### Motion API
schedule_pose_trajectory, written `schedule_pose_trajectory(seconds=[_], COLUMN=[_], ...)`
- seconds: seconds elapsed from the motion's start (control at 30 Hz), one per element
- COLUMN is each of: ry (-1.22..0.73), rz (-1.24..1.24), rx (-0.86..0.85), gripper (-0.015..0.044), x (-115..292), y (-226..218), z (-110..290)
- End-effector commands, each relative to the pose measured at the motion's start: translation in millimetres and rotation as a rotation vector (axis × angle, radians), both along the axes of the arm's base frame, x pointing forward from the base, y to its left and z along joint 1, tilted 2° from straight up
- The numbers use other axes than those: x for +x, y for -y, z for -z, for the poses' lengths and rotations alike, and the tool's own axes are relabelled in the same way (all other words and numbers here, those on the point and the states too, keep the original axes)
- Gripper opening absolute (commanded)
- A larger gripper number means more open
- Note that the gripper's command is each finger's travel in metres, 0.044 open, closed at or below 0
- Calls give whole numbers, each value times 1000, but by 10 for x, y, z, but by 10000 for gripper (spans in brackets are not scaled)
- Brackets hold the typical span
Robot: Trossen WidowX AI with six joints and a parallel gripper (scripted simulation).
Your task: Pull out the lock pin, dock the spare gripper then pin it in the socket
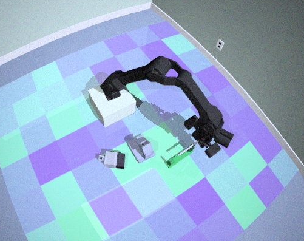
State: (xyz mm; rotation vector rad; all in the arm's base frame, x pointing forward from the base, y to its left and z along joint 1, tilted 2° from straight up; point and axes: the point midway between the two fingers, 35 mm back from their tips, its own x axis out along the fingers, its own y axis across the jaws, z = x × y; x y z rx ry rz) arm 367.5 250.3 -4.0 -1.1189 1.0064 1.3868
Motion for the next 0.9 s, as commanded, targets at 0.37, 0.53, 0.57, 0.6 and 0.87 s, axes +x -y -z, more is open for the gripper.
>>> schedule_pose_trajectory(seconds=[0.37,0.53,0.57,0.6,0.87], ry=[0,-2,-2,-2,-2], rz=[-6,0,0,0,0], rx=[-1,-1,-1,-1,-1], gripper=[0,53,79,105,200], x=[7,5,5,5,5], y=[0,0,0,0,0], z=[135,131,131,131,131])
